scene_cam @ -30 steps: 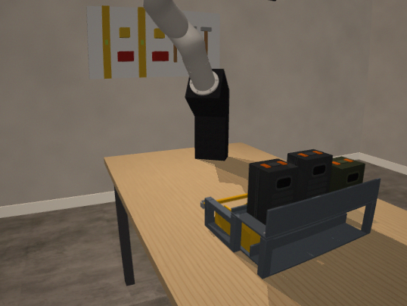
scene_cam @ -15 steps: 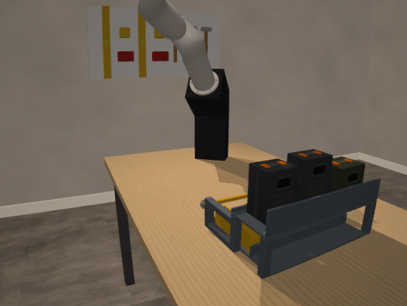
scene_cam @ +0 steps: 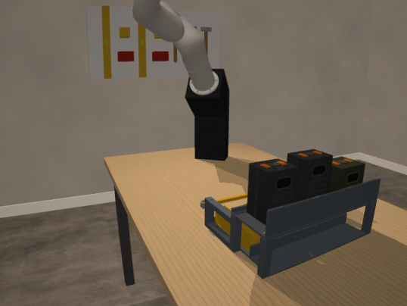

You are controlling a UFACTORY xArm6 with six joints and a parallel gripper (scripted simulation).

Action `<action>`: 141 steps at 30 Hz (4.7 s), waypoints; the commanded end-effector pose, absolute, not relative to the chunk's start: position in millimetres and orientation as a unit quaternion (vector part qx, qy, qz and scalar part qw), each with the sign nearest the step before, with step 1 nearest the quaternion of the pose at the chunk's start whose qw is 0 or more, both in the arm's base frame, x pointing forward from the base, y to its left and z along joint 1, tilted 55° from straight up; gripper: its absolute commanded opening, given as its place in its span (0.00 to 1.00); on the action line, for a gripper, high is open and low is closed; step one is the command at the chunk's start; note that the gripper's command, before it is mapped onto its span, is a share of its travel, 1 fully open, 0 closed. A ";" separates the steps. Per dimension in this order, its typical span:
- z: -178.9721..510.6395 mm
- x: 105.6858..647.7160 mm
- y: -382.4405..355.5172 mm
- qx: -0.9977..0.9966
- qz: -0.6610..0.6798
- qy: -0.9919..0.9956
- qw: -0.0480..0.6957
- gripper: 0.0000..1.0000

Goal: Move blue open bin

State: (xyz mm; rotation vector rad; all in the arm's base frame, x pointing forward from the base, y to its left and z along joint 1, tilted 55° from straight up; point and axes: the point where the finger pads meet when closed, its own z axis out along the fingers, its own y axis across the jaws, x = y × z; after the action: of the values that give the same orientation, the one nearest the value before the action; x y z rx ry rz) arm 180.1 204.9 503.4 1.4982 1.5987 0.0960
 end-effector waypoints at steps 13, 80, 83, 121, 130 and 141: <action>500.1 179.7 209.1 0.608 0.040 0.649 0.456 1.00; 463.7 211.1 191.2 0.608 0.040 0.649 0.456 1.00; 463.7 211.1 191.2 0.608 0.040 0.649 0.456 1.00; 394.3 287.7 131.8 0.608 0.040 0.649 0.456 1.00; 376.8 306.9 116.7 0.608 0.040 0.648 0.456 1.00; 348.0 338.9 91.9 0.608 0.041 0.648 0.456 1.00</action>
State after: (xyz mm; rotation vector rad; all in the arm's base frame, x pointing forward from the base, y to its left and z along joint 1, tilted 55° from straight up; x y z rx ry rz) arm 317.7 106.9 365.9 1.5003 1.5969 0.0973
